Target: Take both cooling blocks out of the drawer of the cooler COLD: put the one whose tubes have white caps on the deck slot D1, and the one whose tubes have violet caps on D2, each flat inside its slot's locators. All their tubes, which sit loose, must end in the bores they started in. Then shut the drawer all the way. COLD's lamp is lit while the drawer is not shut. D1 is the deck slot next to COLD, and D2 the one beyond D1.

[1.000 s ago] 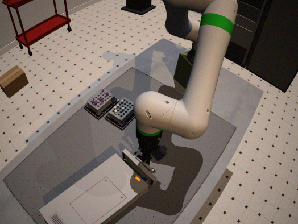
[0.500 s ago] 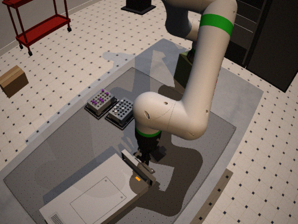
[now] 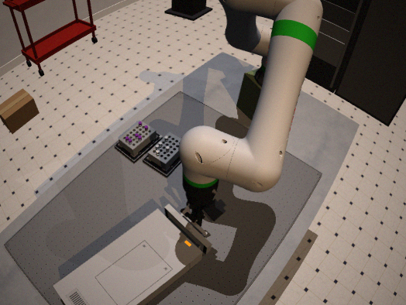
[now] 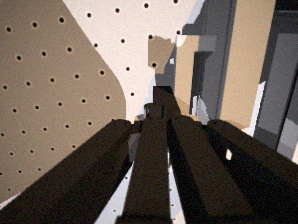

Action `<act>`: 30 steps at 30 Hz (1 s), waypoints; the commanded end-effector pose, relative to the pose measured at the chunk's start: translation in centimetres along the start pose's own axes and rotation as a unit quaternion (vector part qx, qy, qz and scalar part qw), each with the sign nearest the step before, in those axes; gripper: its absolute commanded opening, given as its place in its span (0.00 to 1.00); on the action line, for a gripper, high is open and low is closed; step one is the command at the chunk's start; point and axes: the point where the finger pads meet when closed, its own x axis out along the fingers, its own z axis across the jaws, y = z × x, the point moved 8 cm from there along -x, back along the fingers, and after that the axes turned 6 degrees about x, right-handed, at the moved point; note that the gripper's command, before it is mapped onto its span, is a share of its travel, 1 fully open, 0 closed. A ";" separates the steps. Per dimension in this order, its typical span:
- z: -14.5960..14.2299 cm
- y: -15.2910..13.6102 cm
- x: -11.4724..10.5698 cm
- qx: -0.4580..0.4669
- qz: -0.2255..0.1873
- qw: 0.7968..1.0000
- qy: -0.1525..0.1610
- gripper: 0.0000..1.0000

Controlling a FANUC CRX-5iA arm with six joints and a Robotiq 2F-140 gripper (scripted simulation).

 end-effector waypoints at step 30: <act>1.0 0.1 -0.1 0.000 0.000 1.000 -0.001 0.10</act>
